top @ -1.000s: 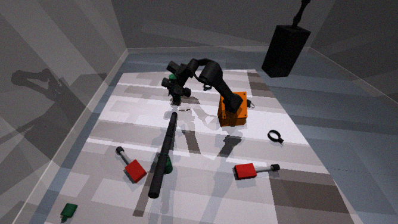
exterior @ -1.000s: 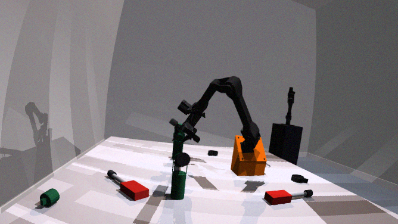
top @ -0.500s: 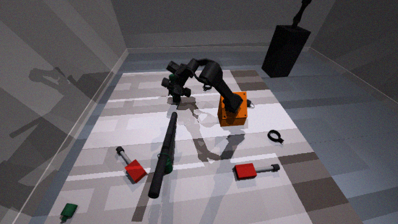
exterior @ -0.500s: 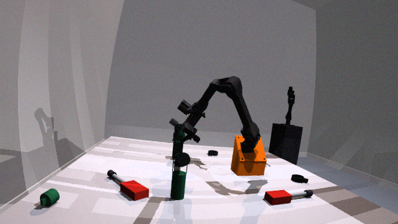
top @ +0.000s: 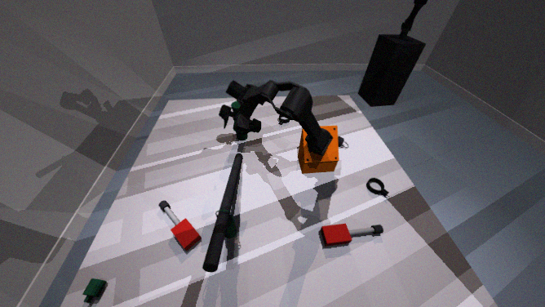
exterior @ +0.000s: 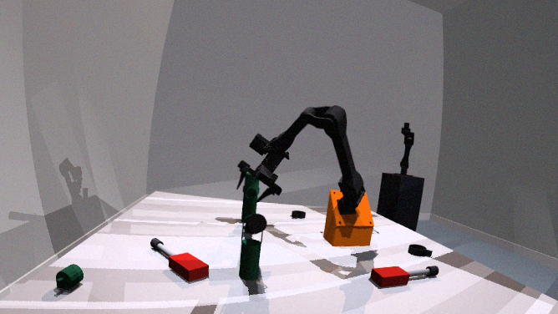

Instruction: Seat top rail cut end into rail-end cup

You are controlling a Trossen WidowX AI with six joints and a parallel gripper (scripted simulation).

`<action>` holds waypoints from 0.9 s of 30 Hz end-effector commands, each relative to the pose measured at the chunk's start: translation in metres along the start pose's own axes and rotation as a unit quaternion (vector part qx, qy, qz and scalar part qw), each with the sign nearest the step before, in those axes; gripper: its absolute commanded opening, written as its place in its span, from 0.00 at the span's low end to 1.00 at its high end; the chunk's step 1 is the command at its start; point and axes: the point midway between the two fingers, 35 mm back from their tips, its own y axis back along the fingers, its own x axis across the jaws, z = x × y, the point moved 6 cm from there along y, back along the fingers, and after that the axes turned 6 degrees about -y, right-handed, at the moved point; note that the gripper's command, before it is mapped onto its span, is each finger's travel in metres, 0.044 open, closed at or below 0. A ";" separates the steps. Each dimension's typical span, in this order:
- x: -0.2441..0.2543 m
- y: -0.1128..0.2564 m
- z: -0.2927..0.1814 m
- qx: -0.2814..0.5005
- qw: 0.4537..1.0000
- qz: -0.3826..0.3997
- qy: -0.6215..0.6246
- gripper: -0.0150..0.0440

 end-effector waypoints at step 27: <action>-0.025 0.101 0.131 -0.021 0.748 0.026 -0.663 1.00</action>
